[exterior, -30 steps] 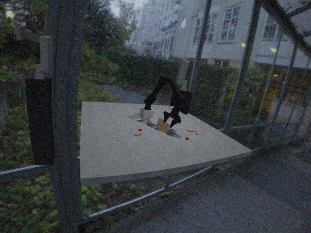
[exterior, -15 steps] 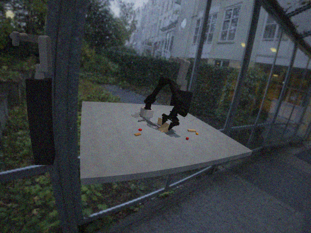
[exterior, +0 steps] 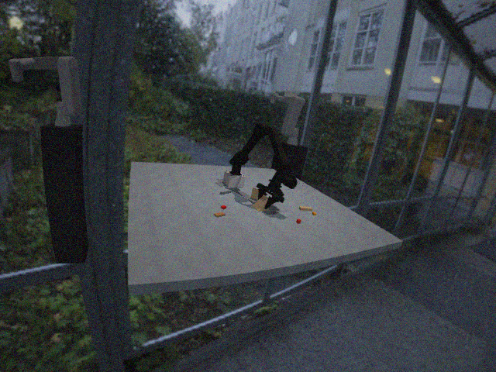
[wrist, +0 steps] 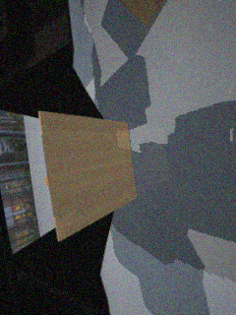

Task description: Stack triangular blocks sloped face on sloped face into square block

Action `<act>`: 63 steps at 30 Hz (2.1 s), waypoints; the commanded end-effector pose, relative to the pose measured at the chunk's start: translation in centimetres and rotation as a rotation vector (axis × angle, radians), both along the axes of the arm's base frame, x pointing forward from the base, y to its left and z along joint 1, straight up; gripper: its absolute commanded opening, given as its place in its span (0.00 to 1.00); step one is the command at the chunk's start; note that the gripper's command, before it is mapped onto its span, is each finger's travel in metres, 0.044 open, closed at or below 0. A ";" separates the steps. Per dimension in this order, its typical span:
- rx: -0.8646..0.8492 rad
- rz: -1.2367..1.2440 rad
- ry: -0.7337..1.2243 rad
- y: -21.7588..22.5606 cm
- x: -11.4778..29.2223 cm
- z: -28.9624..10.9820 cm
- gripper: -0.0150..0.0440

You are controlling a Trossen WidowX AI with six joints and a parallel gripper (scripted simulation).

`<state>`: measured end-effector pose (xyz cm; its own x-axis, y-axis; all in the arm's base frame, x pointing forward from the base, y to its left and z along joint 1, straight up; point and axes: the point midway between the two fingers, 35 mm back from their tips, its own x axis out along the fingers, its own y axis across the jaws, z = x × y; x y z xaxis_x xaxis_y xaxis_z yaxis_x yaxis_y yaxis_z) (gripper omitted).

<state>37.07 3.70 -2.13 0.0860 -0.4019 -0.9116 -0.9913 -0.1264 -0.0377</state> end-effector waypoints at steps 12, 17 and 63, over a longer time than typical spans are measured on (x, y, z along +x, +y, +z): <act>0.000 0.000 0.000 0.0 0.0 0.3 0.33; 0.115 0.005 0.016 -0.6 0.0 0.7 0.25; 1.268 0.048 0.169 -8.4 0.9 2.4 0.25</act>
